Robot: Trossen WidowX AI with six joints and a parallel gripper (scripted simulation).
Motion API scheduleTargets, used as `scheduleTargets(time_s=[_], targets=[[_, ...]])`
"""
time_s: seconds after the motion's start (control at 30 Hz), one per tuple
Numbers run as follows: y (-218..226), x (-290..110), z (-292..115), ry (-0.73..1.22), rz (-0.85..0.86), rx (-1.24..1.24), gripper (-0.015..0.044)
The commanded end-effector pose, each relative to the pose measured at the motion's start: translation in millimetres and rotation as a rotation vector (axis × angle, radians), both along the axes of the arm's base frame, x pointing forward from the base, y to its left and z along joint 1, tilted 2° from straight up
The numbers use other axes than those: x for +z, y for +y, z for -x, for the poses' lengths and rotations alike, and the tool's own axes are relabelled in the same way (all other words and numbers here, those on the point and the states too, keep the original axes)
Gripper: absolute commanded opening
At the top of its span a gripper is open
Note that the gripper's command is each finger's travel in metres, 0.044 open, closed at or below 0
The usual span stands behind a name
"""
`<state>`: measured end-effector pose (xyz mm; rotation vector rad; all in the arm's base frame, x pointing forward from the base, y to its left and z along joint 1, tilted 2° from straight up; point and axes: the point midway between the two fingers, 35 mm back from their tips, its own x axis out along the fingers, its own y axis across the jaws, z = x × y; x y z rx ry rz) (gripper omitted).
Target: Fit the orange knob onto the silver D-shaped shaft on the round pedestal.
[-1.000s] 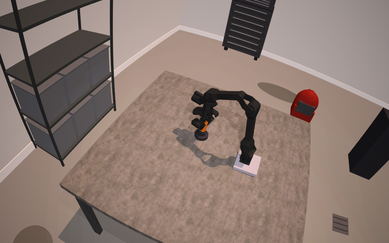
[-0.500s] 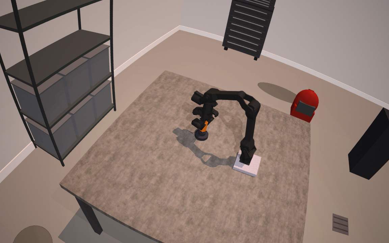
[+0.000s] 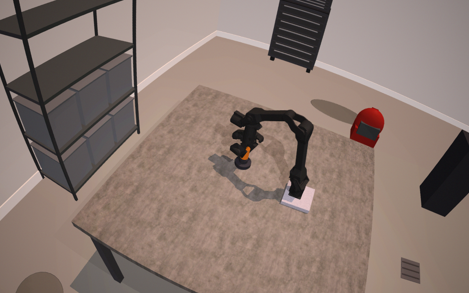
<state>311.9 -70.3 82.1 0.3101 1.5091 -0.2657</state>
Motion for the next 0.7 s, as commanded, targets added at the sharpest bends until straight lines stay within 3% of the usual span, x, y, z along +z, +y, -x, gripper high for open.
scheduleTargets(time_s=[0.0, 0.67], targets=[[-0.2, -3.9, 1.7, 0.005, 0.003, 0.021, 0.0000], [0.2, -6.5, 0.6, -0.002, 0.004, 0.086, 0.0000]])
